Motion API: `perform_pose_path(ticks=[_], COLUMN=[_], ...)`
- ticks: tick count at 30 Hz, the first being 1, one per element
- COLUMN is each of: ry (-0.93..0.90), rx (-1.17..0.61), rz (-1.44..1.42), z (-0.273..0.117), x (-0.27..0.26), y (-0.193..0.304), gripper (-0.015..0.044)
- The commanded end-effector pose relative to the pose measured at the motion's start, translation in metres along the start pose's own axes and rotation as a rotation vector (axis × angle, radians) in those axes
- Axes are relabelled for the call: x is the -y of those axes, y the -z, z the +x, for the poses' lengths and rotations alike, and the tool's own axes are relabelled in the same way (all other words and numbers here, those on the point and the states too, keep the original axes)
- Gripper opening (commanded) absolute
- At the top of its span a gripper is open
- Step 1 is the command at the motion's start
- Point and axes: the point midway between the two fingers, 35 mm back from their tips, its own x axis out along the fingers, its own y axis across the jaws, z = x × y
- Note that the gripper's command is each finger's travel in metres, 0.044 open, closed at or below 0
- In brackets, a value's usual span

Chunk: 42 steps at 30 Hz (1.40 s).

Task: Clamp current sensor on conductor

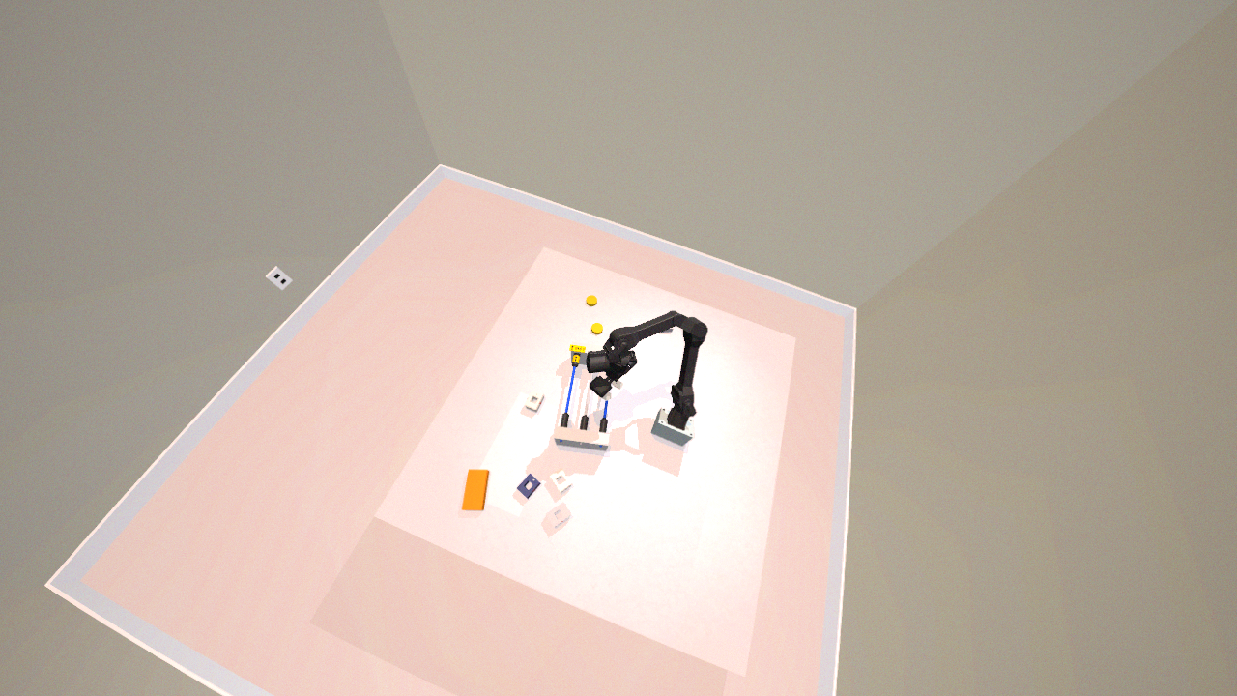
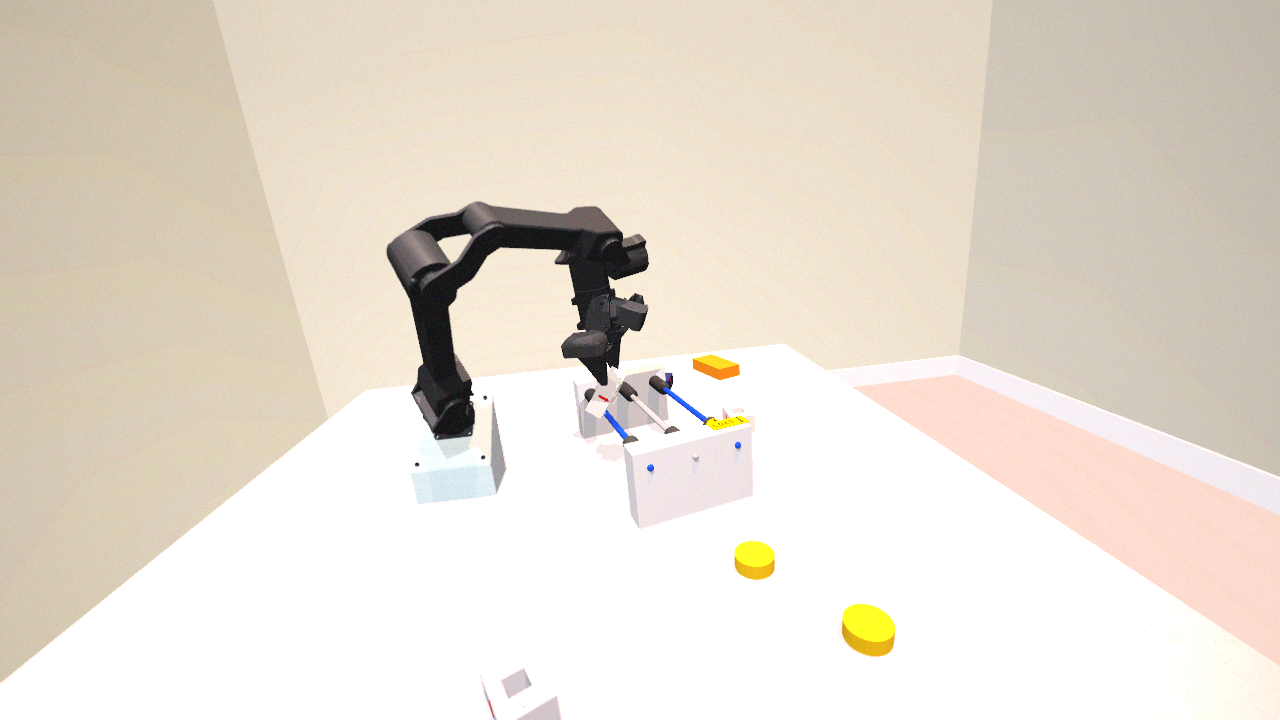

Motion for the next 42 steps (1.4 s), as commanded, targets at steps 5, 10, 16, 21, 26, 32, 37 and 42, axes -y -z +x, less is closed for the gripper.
perform_pose_path(ticks=[5,10,16,21,26,32,37,42], ry=[-0.049,-0.085,-0.134,-0.147,-0.147,-0.147,-0.147,-0.147], rx=[0.048,0.074,0.099,0.104,0.104,0.104,0.104,0.105], rz=[0.355,0.594,0.882,0.952,0.952,0.952,0.952,0.952], z=[0.005,0.010,0.017,0.020,0.025,0.034,0.042,0.050], x=[-0.024,-0.039,-0.056,-0.059,-0.060,-0.061,-0.062,-0.062], y=[-0.036,-0.060,-0.090,-0.097,-0.098,-0.100,-0.101,-0.102], gripper=[0.0000,0.0000,0.0000,0.0000,0.0000,0.0000,0.0000,0.0000])
